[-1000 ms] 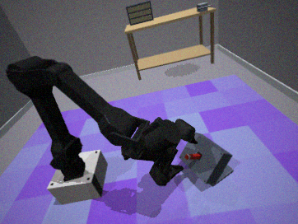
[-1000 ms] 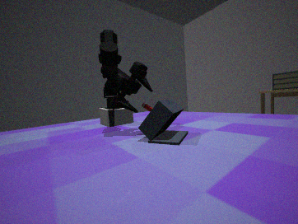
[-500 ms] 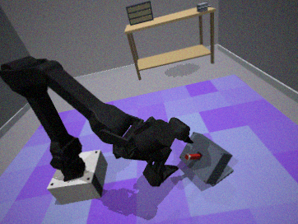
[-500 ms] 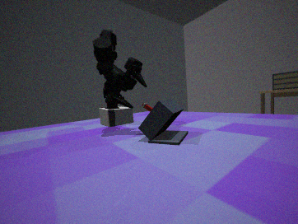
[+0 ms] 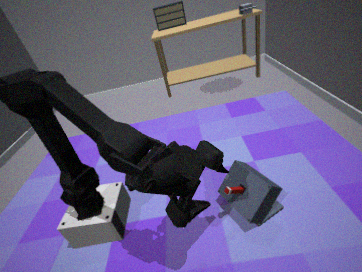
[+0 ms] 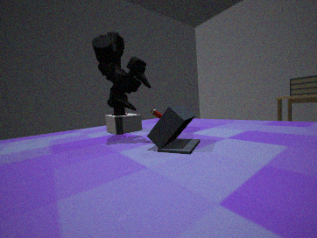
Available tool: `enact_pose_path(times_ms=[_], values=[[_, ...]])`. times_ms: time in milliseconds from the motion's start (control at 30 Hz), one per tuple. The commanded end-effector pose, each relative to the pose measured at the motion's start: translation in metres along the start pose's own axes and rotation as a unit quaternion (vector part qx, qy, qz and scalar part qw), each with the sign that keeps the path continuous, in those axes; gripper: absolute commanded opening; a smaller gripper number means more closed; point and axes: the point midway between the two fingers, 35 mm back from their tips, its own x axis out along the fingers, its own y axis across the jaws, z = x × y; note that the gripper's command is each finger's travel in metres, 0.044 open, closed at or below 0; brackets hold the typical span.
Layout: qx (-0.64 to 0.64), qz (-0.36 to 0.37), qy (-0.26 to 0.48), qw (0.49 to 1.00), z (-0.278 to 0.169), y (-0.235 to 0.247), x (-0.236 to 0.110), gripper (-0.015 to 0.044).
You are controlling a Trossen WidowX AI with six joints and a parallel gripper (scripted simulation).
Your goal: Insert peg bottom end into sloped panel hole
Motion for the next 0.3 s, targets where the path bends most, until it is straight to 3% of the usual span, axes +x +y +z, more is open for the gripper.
enact_pose_path(times_ms=[0,267], values=[[-0.002,-0.001,-0.002,1.0,0.001,0.0,-0.005,0.044],[-0.001,-0.001,-0.002,1.0,0.0,0.0,-0.017,0.044]])
